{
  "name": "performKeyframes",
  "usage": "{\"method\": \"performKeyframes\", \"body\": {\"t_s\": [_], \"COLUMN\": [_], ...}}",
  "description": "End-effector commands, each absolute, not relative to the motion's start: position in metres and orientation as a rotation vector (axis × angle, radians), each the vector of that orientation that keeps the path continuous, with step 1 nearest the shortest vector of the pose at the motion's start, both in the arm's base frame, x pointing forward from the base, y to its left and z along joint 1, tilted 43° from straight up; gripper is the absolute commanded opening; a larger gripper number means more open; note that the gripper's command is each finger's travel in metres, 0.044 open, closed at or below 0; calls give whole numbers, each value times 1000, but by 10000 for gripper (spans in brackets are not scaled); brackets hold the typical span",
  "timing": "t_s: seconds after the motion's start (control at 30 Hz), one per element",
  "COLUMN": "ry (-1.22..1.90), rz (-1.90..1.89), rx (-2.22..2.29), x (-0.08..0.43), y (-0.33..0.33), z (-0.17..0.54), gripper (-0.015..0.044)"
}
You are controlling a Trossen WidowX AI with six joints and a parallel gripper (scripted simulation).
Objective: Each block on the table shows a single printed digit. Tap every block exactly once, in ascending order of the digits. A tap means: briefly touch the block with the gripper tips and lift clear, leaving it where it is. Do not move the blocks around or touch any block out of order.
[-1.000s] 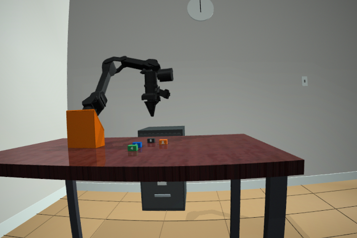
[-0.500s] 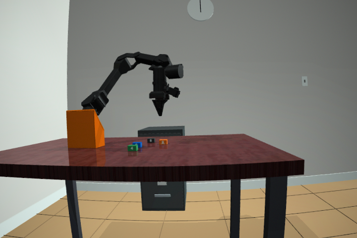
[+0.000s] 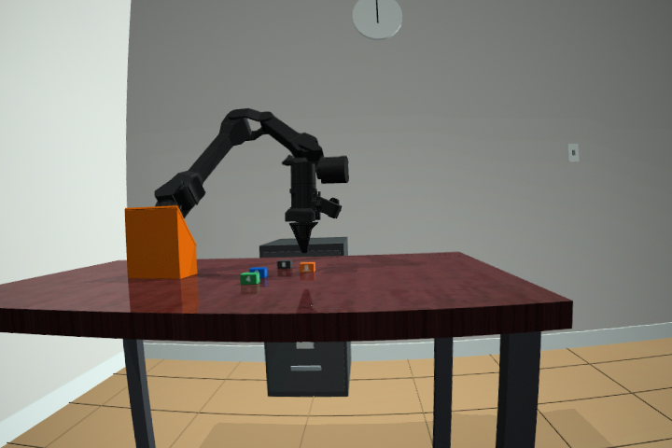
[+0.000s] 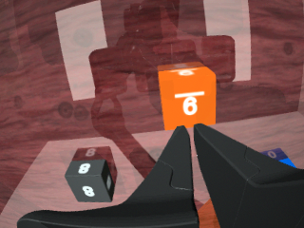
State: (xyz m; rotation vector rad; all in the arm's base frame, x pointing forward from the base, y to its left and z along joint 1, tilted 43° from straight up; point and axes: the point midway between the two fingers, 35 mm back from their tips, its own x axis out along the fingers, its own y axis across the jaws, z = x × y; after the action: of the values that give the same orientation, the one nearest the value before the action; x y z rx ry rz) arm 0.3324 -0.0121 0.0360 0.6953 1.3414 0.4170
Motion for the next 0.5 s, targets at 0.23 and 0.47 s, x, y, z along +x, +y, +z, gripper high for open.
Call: {"method": "performKeyframes", "body": {"t_s": [0.23,0.47], "ry": [1329,1329], "rz": [412,413], "rx": [702,703], "x": [336,339], "y": [-5,3], "z": [28,20], "gripper": [20,20]}}
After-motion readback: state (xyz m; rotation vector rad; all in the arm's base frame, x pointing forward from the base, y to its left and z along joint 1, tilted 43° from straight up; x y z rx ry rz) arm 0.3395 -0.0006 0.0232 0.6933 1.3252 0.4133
